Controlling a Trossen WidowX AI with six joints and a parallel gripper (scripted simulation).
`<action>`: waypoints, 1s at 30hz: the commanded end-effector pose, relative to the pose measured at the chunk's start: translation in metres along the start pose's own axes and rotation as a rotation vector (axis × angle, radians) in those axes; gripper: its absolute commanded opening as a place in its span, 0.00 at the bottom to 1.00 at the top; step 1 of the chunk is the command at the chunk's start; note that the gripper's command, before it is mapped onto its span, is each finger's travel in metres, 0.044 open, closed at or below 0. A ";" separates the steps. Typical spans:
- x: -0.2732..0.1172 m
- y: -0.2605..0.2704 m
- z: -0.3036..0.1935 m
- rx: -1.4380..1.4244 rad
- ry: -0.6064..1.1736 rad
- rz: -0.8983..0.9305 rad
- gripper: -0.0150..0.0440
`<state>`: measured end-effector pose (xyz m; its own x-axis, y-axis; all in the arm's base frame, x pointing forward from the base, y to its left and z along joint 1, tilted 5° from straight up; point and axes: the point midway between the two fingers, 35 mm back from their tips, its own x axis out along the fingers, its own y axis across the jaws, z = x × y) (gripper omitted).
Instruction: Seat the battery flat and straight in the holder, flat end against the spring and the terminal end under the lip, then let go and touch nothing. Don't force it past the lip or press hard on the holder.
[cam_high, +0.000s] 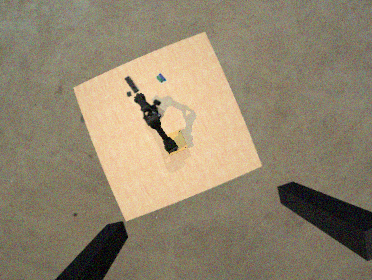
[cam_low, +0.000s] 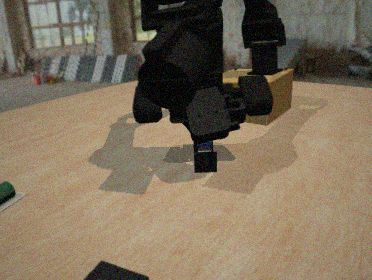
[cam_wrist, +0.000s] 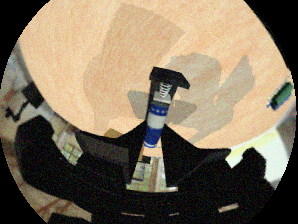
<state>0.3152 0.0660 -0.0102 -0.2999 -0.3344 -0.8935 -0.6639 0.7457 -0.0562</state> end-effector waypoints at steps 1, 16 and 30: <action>0.000 -0.001 0.003 0.004 0.023 -0.005 0.38; -0.001 -0.001 0.009 0.005 0.026 0.005 0.38; -0.004 -0.001 0.017 0.005 0.028 0.007 0.38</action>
<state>0.3252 0.0733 -0.0132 -0.3288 -0.3518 -0.8764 -0.6622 0.7475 -0.0516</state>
